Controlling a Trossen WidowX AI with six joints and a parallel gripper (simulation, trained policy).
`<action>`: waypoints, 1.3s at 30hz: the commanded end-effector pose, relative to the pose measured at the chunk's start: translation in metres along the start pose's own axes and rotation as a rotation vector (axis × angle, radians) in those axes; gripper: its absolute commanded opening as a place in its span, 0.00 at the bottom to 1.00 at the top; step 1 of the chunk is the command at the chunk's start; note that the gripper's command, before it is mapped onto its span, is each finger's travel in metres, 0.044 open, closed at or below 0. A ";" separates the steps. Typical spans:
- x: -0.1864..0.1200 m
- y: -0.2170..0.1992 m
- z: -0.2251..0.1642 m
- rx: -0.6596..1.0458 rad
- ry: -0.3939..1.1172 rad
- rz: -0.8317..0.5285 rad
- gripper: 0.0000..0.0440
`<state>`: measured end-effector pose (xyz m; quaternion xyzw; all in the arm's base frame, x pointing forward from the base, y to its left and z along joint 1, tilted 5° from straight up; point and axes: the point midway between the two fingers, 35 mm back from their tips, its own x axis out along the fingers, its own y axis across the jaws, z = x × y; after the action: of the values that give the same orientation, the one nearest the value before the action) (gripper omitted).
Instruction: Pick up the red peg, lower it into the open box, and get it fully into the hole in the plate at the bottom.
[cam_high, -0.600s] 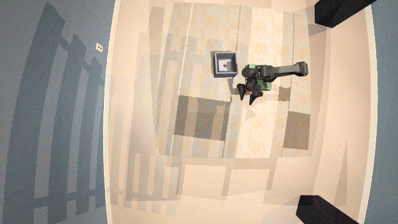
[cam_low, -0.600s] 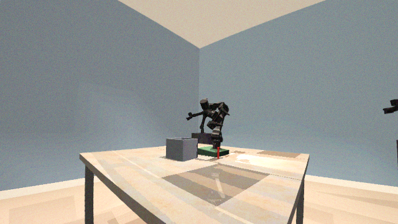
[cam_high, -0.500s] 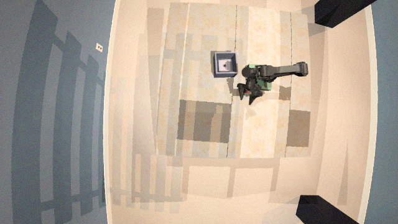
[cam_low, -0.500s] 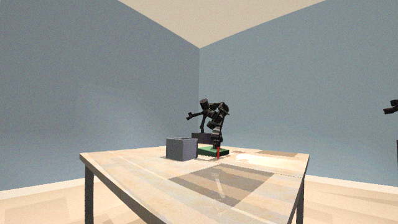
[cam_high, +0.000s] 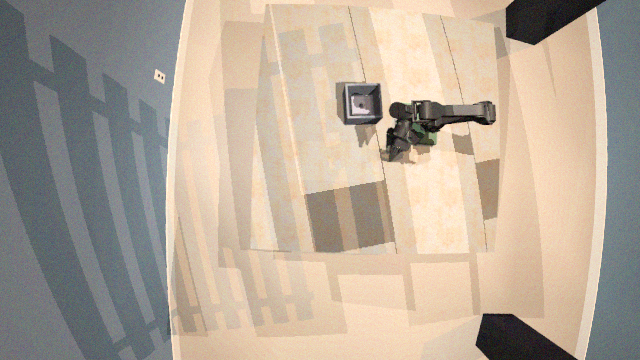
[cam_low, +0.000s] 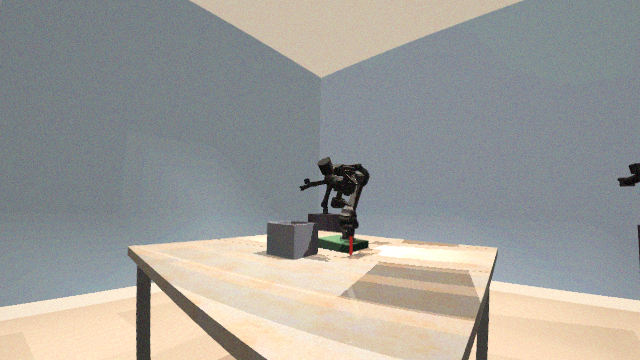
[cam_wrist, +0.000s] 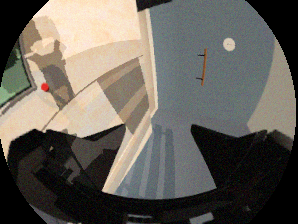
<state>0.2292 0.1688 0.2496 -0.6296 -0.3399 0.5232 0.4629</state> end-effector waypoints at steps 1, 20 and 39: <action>-0.005 0.000 -0.005 0.104 0.038 0.017 1.00; -0.025 0.016 -0.020 0.742 0.212 0.067 1.00; -0.038 0.032 -0.018 1.387 0.363 0.056 1.00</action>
<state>0.2372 0.1210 0.2327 -0.3018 0.1433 0.5281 0.7807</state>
